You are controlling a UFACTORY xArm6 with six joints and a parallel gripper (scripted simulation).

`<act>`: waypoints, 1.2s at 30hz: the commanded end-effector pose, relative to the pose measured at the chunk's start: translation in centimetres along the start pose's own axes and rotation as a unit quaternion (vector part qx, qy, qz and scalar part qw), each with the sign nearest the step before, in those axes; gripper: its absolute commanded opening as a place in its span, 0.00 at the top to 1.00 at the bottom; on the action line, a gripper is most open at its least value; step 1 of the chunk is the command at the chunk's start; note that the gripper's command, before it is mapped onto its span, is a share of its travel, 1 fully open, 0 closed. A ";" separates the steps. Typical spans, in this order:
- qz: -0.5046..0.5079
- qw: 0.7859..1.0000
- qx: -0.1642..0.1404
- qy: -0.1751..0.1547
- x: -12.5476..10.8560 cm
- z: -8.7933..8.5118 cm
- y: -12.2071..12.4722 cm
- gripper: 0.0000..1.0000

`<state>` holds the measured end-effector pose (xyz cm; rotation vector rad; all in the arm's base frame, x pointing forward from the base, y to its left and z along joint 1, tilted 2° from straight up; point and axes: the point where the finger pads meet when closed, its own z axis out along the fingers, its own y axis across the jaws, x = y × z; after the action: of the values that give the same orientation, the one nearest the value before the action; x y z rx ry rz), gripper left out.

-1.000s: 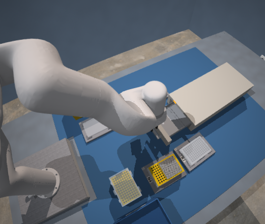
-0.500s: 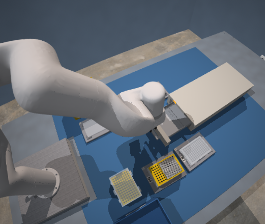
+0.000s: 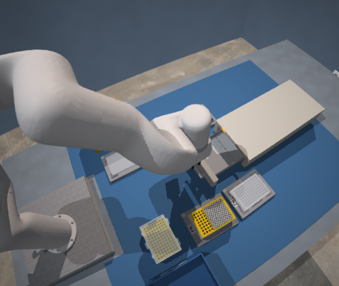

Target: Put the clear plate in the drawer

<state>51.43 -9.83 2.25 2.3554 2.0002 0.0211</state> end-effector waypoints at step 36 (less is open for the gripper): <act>0.000 0.999 0.033 0.000 0.1 2.2 -3.1 0.79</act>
<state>50.85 -9.74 2.26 2.3546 1.9996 0.0224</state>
